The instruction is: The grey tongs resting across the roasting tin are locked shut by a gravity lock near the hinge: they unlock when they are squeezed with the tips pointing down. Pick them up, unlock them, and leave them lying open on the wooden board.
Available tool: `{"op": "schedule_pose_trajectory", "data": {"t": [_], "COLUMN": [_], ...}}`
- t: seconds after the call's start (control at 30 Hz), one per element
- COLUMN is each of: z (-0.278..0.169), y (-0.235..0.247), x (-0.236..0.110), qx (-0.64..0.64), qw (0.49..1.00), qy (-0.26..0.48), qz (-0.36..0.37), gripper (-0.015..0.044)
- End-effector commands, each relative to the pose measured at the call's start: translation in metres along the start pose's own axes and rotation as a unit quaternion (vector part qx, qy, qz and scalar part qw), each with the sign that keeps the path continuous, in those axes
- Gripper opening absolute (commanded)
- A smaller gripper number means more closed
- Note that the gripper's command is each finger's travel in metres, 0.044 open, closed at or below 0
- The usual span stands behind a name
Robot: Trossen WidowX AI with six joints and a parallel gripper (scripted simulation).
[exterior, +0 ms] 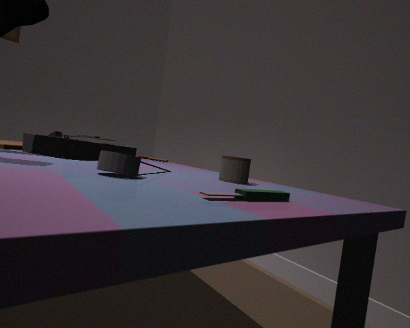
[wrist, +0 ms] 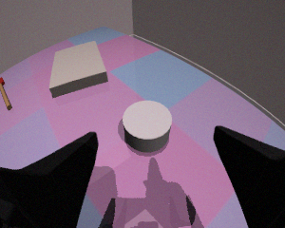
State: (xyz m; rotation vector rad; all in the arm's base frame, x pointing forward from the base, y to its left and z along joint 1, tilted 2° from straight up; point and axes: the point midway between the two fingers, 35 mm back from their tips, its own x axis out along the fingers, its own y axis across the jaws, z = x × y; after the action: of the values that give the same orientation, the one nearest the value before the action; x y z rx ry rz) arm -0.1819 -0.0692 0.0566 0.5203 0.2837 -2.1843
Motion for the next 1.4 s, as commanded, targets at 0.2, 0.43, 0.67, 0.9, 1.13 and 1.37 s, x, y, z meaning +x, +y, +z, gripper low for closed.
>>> {"op": "schedule_pose_trajectory", "data": {"t": [0.2, 0.43, 0.67, 0.9, 1.13, 1.37], "z": [-0.014, -0.048, -0.089, -0.134, -0.169, -0.194], "y": [-0.049, -0.105, -0.131, -0.116, -0.061, 0.025], "x": [-0.026, -0.089, -0.174, -0.267, -0.344, -0.404], "qx": [0.017, 0.075, 0.137, 0.213, 0.303, 0.398], "qw": [0.993, 0.953, 0.883, 0.788, 0.680, 0.562], "qy": [0.042, 0.124, 0.211, 0.302, 0.373, 0.435], "qz": [-0.111, -0.266, -0.397, -0.493, -0.554, -0.580], "gripper": [0.0260, 0.0260, 0.0260, 0.0260, 0.0260, 0.0260]}}
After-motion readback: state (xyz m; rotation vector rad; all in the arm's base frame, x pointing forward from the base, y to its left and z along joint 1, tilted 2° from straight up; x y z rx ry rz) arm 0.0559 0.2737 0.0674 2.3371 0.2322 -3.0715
